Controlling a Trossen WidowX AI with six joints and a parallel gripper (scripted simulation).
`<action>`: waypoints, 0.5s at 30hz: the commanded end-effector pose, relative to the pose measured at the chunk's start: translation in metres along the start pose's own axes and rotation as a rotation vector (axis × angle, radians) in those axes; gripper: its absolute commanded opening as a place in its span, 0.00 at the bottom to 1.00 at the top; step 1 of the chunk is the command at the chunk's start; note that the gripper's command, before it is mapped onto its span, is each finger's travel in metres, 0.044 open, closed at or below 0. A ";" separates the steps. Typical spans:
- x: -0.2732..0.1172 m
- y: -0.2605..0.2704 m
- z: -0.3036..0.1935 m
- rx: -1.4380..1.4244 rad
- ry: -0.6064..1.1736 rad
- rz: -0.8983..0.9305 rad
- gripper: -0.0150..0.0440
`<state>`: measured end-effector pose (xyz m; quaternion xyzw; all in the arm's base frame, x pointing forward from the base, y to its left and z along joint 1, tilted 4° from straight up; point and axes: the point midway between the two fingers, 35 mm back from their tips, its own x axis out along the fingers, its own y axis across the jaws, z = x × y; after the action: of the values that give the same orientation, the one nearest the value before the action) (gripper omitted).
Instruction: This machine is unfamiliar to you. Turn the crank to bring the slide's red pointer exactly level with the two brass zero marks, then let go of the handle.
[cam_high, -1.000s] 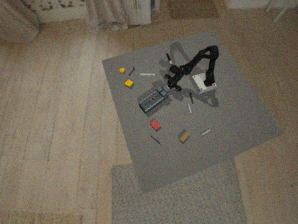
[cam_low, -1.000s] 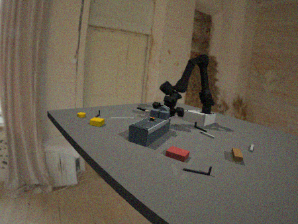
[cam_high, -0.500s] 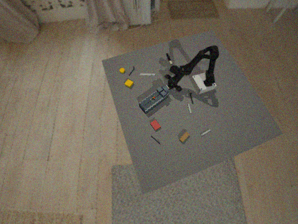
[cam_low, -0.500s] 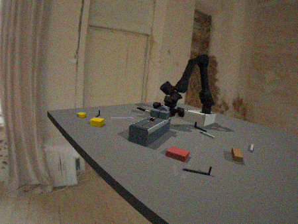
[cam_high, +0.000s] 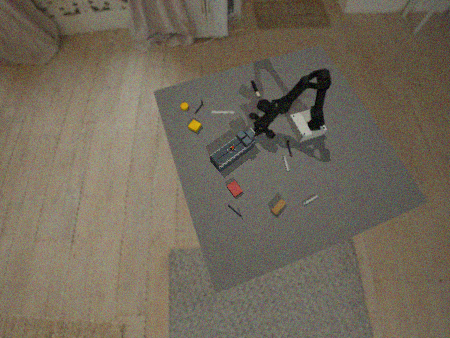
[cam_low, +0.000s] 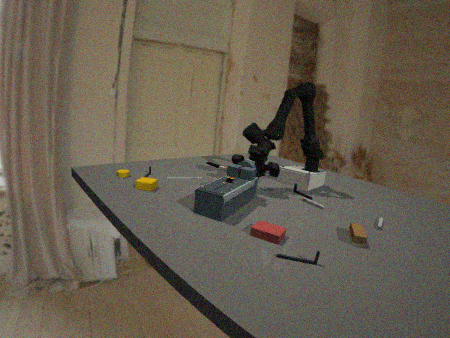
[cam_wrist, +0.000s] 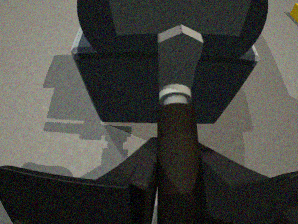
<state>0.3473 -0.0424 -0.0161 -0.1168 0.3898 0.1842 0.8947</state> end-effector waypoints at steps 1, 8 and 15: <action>0.000 0.009 -0.001 -0.001 0.001 0.025 0.25; 0.000 0.012 0.000 0.000 0.001 0.025 0.25; -0.001 0.015 0.001 0.000 0.001 0.025 0.25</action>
<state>0.3445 -0.0364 -0.0158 -0.1155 0.3919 0.1852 0.8937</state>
